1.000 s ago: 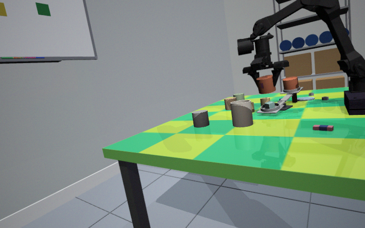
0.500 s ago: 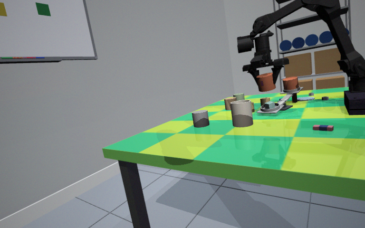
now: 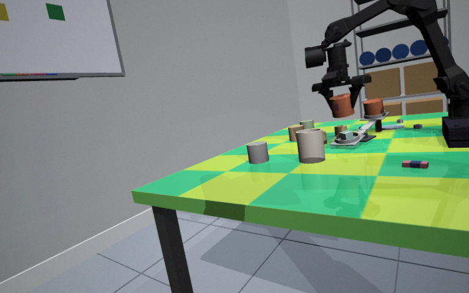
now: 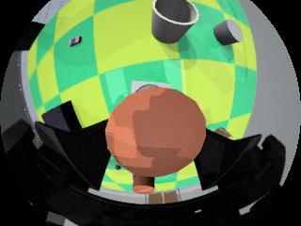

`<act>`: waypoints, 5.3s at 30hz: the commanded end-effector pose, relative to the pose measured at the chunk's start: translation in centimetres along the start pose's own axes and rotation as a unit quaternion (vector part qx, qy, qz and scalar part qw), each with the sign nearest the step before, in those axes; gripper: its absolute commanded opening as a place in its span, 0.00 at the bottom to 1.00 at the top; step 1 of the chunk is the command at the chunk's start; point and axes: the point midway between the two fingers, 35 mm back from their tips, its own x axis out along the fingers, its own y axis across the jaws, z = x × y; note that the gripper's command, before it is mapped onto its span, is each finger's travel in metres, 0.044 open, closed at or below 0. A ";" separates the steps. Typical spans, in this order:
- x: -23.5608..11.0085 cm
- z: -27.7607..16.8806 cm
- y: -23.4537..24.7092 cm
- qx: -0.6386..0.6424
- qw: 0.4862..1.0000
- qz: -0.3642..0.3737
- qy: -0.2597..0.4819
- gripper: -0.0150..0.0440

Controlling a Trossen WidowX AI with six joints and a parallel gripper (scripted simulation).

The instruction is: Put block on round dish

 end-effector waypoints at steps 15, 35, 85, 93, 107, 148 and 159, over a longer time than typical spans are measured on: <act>0.0 0.0 0.0 0.000 1.000 0.000 0.000 0.25; 0.4 0.7 0.7 0.000 1.000 0.000 -0.001 0.25; 8.1 8.4 13.8 -0.002 1.000 0.005 -0.007 0.25; 9.7 8.4 13.9 -0.002 1.000 0.005 -0.007 0.25; 11.5 8.4 13.9 -0.002 1.000 0.005 -0.007 0.25; 4.8 3.5 4.9 0.133 0.991 -0.003 -0.012 0.69; 5.1 -0.4 0.5 0.221 0.975 -0.001 -0.003 0.69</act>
